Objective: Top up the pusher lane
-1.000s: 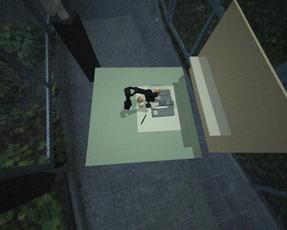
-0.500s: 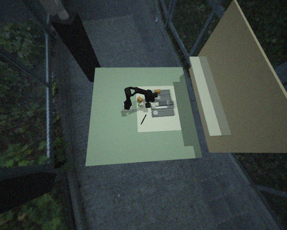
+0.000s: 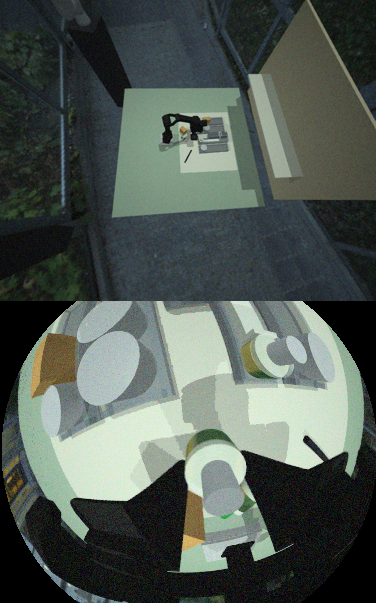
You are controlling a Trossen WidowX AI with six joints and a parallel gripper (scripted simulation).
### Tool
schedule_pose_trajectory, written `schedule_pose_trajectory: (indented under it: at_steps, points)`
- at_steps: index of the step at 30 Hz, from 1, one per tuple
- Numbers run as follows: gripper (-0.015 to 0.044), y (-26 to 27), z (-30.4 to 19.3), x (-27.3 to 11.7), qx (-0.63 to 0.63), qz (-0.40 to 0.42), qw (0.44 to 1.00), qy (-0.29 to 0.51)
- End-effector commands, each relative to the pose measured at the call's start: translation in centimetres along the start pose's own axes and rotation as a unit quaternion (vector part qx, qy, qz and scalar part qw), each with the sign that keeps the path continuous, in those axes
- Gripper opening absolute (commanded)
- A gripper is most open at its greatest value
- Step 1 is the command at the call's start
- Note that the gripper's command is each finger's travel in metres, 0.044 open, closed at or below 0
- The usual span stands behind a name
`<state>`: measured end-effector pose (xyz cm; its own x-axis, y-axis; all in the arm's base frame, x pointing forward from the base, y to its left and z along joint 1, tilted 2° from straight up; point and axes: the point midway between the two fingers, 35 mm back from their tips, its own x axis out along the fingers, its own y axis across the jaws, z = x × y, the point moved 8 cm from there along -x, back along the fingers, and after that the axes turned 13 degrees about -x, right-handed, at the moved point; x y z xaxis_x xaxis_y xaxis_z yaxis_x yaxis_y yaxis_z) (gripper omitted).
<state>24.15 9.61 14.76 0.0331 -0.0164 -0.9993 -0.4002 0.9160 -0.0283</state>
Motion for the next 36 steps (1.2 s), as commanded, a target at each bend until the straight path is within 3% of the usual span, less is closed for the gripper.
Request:
schedule_pose_trajectory:
  at_steps: [1,12,36]
  points:
    - [0.0,-0.1,0.3,-2.8,-0.002,-0.002,1.0,-0.011]
    - [0.0,-0.3,-0.7,-8.2,-0.002,-0.002,1.0,-0.011]
    - [0.0,-7.1,1.4,-3.0,-0.02,-0.006,1.0,-0.011]
